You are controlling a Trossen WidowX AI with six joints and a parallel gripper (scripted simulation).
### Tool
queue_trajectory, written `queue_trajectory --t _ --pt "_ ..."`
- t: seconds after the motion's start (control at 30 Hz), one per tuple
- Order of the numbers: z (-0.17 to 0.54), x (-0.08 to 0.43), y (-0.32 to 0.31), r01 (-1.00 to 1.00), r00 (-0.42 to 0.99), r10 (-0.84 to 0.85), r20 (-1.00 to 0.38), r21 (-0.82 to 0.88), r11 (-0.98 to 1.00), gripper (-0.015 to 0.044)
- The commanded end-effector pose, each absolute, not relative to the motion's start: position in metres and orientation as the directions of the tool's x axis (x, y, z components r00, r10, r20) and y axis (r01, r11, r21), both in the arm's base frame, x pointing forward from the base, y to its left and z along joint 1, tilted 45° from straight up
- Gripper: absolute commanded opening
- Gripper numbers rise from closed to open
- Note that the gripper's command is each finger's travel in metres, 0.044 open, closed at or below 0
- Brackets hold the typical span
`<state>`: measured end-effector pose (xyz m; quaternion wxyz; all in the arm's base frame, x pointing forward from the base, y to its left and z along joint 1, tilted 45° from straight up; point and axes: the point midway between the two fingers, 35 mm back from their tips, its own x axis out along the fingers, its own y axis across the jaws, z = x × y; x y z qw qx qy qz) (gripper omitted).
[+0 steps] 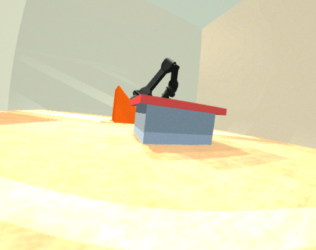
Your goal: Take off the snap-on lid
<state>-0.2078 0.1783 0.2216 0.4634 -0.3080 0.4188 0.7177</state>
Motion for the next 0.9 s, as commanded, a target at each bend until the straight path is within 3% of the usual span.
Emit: queue_trajectory --t 0.0,0.2,0.43,0.87 --pt "0.223 -0.208 0.177 -0.923 -0.381 0.407 -0.831 0.316 -0.22 0.0374" --pt "0.274 -0.208 0.123 -0.924 -0.378 0.399 -0.835 0.315 -0.216 0.0235" --pt "0.286 -0.209 0.109 -0.924 -0.378 0.392 -0.839 0.316 -0.216 0.0235" --pt "0.321 -0.15 0.194 -0.74 -0.395 0.605 -0.691 0.63 0.236 0.0235"
